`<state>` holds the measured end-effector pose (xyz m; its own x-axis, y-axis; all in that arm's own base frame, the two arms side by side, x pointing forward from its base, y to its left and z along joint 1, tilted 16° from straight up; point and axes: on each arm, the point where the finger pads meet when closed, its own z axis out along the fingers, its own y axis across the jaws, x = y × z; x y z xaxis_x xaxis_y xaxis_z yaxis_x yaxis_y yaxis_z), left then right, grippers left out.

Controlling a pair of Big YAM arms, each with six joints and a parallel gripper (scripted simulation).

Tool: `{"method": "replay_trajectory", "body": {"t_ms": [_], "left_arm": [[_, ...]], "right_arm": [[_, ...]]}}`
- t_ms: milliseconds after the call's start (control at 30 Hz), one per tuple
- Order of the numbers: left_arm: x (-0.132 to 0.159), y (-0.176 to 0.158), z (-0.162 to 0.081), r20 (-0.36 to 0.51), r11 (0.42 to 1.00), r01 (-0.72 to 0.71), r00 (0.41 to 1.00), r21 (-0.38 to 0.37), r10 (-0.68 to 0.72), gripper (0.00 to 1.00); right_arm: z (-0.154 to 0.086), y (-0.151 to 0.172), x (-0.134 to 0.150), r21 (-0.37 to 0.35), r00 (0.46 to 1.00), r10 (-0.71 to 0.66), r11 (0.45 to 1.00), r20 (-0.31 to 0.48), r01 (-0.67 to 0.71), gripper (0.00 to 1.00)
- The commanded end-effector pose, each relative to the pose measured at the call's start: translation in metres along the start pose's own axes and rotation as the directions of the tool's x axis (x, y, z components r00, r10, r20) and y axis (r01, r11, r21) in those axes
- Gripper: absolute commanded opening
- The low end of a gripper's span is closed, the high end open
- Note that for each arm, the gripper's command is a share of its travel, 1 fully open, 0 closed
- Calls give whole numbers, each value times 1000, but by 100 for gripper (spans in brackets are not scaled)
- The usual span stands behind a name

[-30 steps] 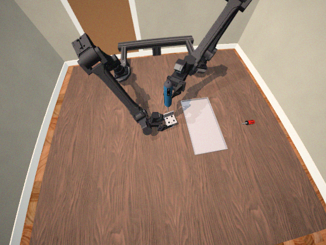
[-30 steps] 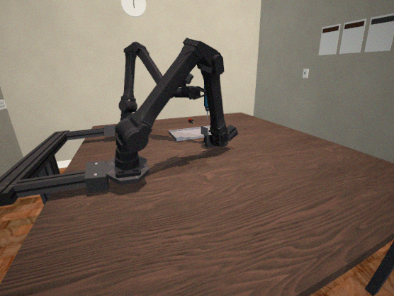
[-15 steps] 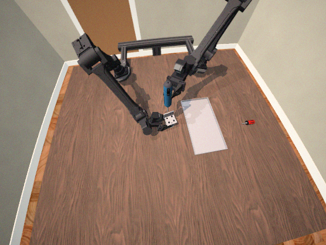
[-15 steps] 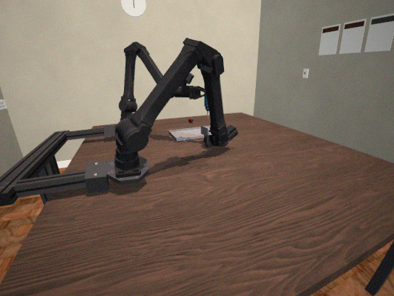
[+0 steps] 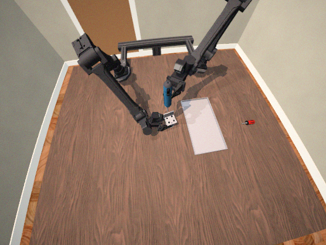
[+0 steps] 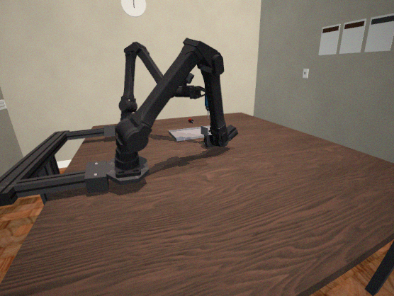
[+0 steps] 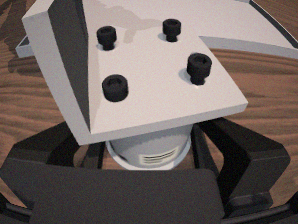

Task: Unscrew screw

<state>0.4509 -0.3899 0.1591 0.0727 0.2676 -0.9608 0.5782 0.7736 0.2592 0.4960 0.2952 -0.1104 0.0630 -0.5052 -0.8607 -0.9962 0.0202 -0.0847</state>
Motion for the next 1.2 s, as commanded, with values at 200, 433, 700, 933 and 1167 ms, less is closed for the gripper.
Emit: {"method": "replay_trajectory", "body": {"t_ms": [200, 433, 700, 933, 1167], "left_arm": [[-44, 10, 21, 91, 1000, 3, 996, -21, -1, 42], [-34, 11, 23, 86, 1000, 8, 996, -24, -5, 42], [-23, 11, 23, 86, 1000, 13, 996, -23, -11, 42], [-42, 8, 18, 123, 1000, 16, 992, -18, -14, 42], [-25, 12, 21, 105, 999, 22, 994, -24, -19, 42]], "right_arm": [[0, -11, -9, 14, 1000, -23, 1000, 9, 23, 59], [0, -11, -9, 14, 1000, -23, 1000, 9, 23, 59], [0, -11, -9, 14, 1000, -23, 1000, 9, 23, 59], [0, -11, -9, 14, 1000, -23, 1000, 9, 23, 59], [0, -11, -9, 14, 1000, -23, 1000, 9, 23, 59]]}}
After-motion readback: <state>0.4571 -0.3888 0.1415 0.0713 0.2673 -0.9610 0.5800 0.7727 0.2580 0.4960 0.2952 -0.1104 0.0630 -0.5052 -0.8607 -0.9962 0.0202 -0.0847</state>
